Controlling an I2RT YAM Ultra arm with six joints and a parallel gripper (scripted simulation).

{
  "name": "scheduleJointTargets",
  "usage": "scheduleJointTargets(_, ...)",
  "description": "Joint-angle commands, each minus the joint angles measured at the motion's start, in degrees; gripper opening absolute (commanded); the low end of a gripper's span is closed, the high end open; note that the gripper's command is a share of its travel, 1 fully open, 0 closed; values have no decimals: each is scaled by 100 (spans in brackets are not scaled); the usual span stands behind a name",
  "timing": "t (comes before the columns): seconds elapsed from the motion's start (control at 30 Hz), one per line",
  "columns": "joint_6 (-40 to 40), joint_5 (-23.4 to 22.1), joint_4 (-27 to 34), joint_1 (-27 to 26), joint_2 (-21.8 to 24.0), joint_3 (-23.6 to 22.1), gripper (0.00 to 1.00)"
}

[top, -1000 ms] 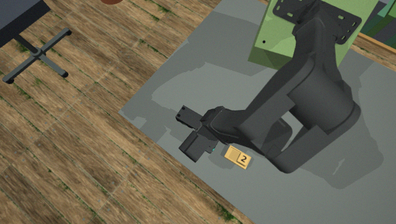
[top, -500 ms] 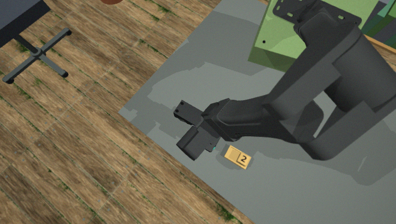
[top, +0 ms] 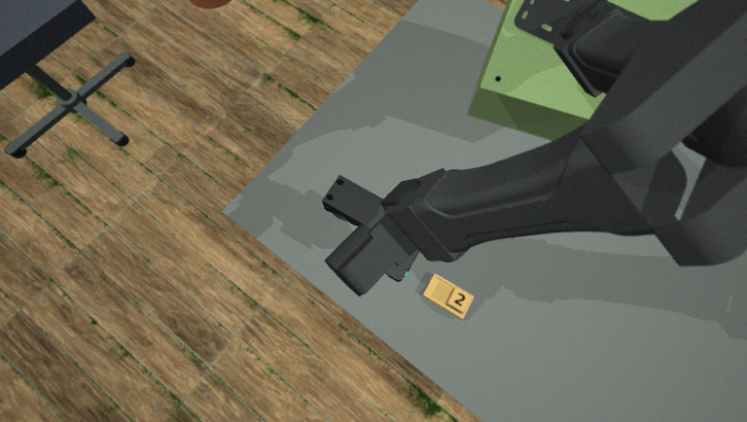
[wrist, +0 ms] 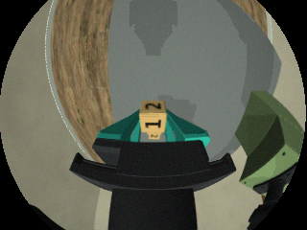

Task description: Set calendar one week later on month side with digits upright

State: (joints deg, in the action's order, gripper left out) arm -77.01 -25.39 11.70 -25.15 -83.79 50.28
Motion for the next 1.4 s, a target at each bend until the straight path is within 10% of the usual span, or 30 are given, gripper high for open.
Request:
scheduleJointTargets(0.0,23,4,114,-48,52,8,27)
scheduleJointTargets(0.27,-387,419,163,530,401,-146,27)
scheduleJointTargets(0.43,-1259,1300,267,1758,1141,-473,27)
scheduleJointTargets(1.37,-1354,1411,-206,1903,628,-436,27)
